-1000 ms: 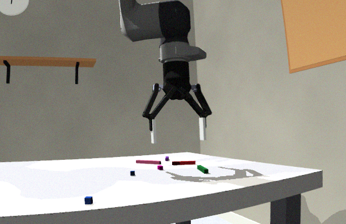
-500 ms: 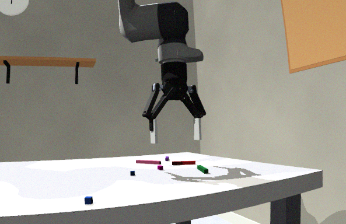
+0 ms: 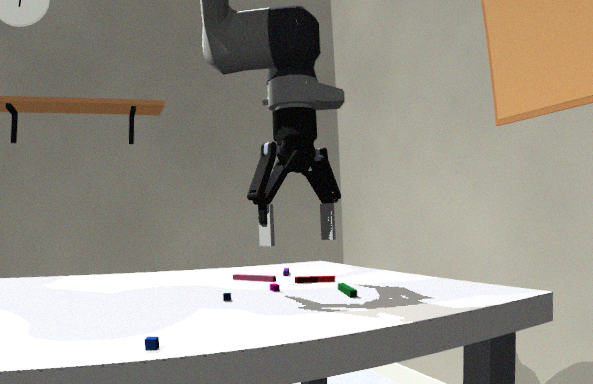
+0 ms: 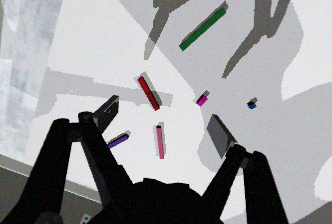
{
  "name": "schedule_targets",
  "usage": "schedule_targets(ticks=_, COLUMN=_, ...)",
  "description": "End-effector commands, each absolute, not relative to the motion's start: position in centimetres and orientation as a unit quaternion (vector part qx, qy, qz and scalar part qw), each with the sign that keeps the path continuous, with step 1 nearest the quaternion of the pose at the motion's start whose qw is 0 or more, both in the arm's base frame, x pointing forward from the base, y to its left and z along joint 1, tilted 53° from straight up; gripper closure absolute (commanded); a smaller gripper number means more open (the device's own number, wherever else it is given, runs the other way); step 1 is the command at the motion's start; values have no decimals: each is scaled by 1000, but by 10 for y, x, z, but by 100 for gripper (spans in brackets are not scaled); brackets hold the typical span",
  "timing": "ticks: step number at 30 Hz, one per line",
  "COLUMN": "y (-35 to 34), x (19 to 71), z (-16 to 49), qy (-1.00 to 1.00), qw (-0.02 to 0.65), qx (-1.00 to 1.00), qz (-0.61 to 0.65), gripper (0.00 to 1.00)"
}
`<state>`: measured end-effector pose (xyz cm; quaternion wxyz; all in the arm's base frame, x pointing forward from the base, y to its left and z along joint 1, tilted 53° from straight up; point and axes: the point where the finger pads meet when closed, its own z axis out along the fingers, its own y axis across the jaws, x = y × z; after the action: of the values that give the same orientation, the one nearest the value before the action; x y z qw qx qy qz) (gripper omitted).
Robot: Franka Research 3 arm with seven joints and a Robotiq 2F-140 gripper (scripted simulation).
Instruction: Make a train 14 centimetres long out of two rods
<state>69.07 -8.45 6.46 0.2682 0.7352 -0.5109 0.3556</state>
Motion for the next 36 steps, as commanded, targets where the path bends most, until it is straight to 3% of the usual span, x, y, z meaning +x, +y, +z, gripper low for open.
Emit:
schedule_targets(ticks=1, y=-84, x=691, z=63, qy=-450, qw=300, qx=774, qz=329, gripper=0)
schedule_targets(ticks=36, y=-70, x=688, z=45, qy=-219, qw=379, qx=868, qz=234, gripper=0)
